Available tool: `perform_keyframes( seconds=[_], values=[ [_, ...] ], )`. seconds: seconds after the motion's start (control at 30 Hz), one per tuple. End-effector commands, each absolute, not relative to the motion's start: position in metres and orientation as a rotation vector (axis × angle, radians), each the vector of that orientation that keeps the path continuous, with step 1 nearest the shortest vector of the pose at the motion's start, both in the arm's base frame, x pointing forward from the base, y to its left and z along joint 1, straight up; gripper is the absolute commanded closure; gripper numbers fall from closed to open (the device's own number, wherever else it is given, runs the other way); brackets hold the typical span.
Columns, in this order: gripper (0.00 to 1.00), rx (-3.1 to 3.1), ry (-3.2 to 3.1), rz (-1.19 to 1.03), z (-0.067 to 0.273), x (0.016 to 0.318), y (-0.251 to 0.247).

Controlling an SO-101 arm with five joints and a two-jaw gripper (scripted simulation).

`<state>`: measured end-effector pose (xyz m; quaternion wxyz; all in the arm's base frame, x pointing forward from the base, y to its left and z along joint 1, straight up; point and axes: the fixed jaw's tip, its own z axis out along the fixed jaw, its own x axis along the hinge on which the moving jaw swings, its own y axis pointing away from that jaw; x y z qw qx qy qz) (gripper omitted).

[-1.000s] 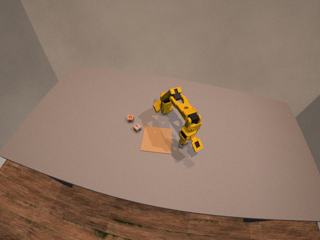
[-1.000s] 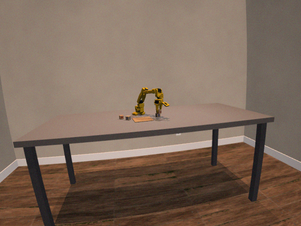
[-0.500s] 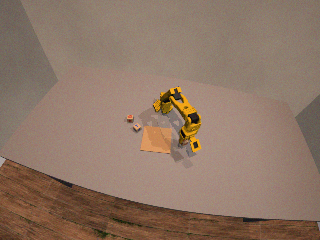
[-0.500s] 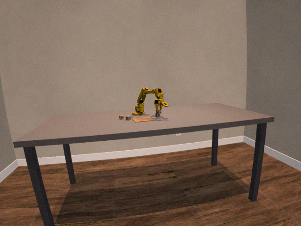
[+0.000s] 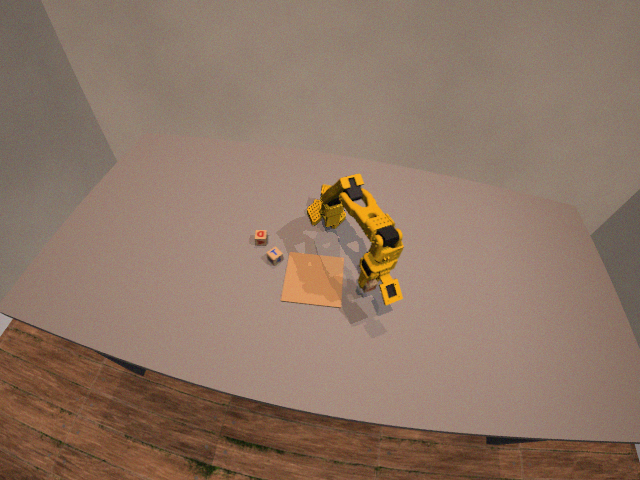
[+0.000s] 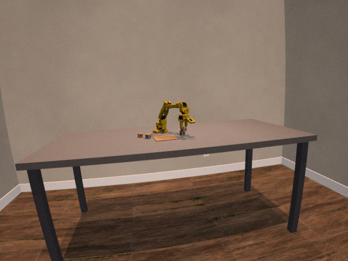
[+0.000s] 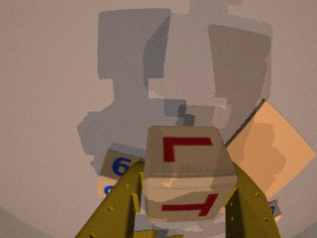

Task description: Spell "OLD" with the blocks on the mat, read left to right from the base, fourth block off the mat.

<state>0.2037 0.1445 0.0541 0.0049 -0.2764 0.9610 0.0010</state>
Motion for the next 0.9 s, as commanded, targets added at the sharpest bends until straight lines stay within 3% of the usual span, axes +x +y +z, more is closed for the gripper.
perform_keyframes(
  seconds=[0.0,0.87],
  values=[
    [1.00,-0.837,2.927,0.048,0.0726,0.2093,0.1499],
    [1.00,-0.843,2.948,0.037,0.0665,0.2092,0.1498]
  ],
)
